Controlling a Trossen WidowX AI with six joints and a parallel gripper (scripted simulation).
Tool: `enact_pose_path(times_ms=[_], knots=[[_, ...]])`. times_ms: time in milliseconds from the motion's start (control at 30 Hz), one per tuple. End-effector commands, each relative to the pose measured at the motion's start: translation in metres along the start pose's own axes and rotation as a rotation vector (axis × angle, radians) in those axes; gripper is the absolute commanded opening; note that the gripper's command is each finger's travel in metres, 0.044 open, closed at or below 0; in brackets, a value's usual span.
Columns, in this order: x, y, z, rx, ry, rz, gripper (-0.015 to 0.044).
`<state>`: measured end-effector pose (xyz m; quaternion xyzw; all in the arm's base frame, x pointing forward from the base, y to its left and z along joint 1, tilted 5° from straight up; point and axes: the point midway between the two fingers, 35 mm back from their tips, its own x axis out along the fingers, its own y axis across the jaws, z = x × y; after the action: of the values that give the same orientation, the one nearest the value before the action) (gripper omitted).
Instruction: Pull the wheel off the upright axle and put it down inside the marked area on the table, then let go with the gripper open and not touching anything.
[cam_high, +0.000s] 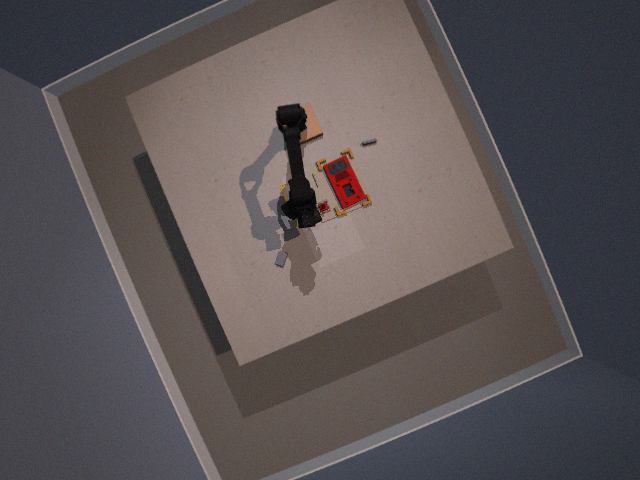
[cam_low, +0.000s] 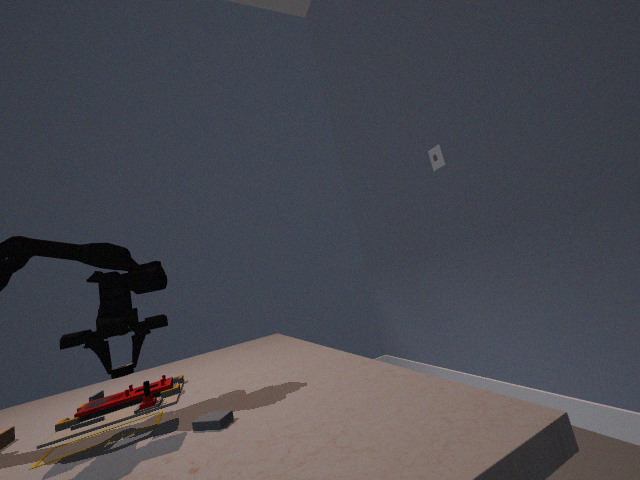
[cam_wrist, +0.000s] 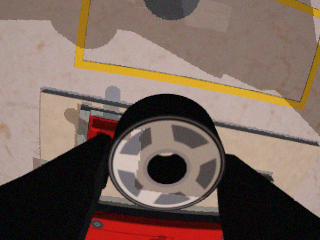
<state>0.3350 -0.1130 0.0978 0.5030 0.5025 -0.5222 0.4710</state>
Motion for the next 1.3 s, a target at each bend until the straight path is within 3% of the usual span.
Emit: enact_pose_path(times_ms=[0,667,1267], knots=[[-0.002,-0.011,0.016,-0.003,-0.005,0.003,0.0000],[0.017,-0.029,0.039,-0.003,-0.008,0.002,0.0000],[0.101,-0.029,0.040,-0.003,-0.008,0.002,0.0000]])
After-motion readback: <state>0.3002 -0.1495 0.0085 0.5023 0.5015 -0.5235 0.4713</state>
